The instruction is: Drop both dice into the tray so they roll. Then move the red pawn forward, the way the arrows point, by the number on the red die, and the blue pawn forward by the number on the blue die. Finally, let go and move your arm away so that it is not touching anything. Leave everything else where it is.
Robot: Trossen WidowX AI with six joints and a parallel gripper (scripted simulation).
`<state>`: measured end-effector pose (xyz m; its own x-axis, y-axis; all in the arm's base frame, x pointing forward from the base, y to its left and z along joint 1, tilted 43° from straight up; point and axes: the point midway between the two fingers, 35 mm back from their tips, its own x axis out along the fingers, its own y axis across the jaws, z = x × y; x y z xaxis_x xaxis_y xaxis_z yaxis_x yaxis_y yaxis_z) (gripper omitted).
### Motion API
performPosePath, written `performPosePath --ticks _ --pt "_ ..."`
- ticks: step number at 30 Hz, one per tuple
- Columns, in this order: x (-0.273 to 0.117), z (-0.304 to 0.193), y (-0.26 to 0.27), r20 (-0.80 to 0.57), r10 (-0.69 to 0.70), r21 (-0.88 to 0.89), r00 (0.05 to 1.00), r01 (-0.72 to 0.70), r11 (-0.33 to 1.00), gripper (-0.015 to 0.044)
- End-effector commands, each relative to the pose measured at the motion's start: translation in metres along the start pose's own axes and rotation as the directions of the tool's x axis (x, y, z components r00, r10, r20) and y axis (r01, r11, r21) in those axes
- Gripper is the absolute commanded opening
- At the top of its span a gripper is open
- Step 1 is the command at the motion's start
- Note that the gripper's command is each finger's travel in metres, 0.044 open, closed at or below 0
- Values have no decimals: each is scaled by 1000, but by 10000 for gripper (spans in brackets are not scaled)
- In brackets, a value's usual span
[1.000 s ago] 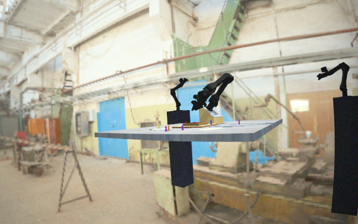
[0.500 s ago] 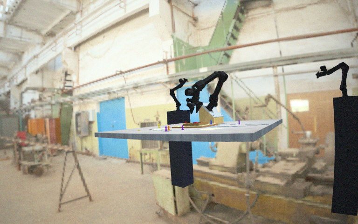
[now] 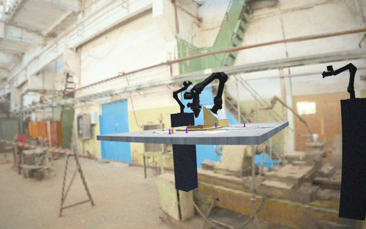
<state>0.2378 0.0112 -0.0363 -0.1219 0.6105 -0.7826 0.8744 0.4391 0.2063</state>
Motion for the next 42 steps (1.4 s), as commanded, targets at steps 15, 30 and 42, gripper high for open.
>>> performPosePath --ticks 15,30,42 --pt "26 63 -7 -40 62 -995 997 -46 94 200" --pt "26 64 -7 -40 62 -995 997 -46 91 200" --pt "44 63 -6 -40 63 -995 997 -46 91 200"
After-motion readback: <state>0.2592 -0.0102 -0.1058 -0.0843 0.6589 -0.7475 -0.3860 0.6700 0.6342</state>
